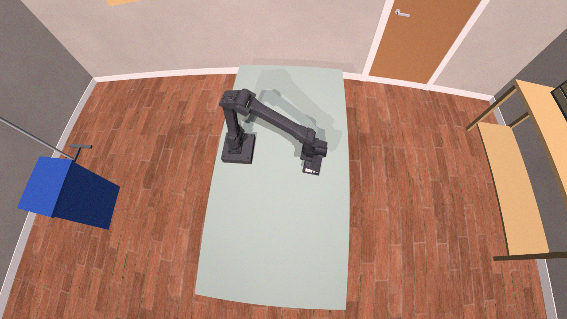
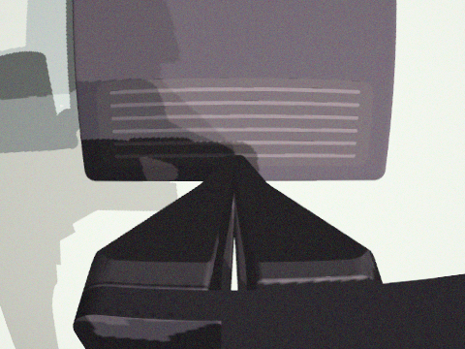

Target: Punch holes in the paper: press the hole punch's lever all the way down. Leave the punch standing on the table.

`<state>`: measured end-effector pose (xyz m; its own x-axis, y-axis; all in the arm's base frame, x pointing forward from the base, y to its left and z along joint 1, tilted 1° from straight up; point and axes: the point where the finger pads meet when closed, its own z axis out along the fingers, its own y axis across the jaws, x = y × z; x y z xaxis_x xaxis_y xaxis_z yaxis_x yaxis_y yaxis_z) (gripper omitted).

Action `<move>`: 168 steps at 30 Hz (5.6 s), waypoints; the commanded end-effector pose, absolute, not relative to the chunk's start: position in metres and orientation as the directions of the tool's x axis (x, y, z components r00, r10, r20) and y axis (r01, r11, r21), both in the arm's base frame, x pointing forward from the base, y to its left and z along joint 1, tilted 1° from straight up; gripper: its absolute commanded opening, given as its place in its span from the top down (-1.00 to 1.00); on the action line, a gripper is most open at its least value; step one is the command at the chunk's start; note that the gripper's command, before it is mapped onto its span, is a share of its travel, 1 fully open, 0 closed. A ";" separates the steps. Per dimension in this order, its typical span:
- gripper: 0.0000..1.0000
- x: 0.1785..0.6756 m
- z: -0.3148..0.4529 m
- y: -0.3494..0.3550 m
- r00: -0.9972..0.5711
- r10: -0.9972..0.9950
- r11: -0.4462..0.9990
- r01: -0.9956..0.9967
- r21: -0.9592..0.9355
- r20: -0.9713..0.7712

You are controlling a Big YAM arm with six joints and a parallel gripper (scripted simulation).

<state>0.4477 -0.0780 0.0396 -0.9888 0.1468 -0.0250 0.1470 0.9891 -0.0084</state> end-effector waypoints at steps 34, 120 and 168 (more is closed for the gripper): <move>1.00 0.448 0.014 -0.084 -0.989 0.150 0.989 0.150 -0.007 -0.012; 1.00 0.447 -0.006 -0.084 -0.989 0.149 0.989 0.149 -0.008 -0.011; 1.00 0.446 -0.016 -0.085 -0.989 0.150 0.989 0.150 -0.008 -0.011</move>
<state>0.4467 -0.0789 0.0235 -0.9881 0.1465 -0.0468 0.1471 0.9891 -0.0084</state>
